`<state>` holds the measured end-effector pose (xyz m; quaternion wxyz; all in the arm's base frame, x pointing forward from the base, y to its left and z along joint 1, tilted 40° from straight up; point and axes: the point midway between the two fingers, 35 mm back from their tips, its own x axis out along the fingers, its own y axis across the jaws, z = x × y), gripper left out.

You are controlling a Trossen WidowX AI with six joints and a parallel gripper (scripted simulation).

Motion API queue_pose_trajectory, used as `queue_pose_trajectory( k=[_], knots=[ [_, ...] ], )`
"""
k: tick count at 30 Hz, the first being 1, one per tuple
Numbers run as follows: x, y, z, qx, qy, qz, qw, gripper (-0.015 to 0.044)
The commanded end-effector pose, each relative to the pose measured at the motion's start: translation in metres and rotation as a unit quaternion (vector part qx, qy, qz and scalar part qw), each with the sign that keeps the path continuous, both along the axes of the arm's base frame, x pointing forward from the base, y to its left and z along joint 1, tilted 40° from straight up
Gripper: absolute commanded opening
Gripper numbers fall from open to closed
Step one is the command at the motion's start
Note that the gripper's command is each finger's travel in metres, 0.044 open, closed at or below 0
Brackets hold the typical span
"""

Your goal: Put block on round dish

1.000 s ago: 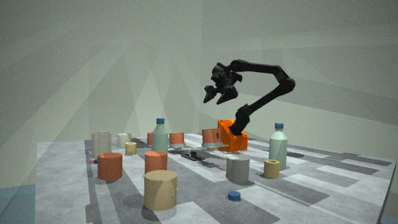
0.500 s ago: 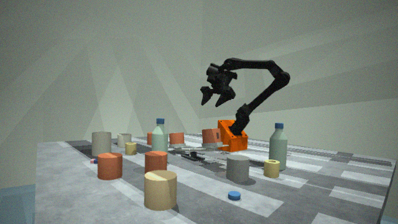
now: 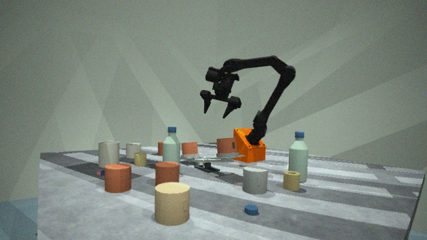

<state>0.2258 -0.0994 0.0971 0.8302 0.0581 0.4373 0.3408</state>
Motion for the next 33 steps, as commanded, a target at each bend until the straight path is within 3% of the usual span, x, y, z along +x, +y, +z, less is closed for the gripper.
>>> queue_pose_trajectory(
  k=[1,13,33],
  knots=[
    [0.011,-0.005,-0.010,-0.025,-0.019,0.059,0.998,0.0440],
    [0.042,-0.011,-0.050,-0.076,-0.080,0.244,0.964,0.0440],
    [0.079,-0.003,-0.123,-0.106,-0.172,0.486,0.850,0.0440]
  ],
)
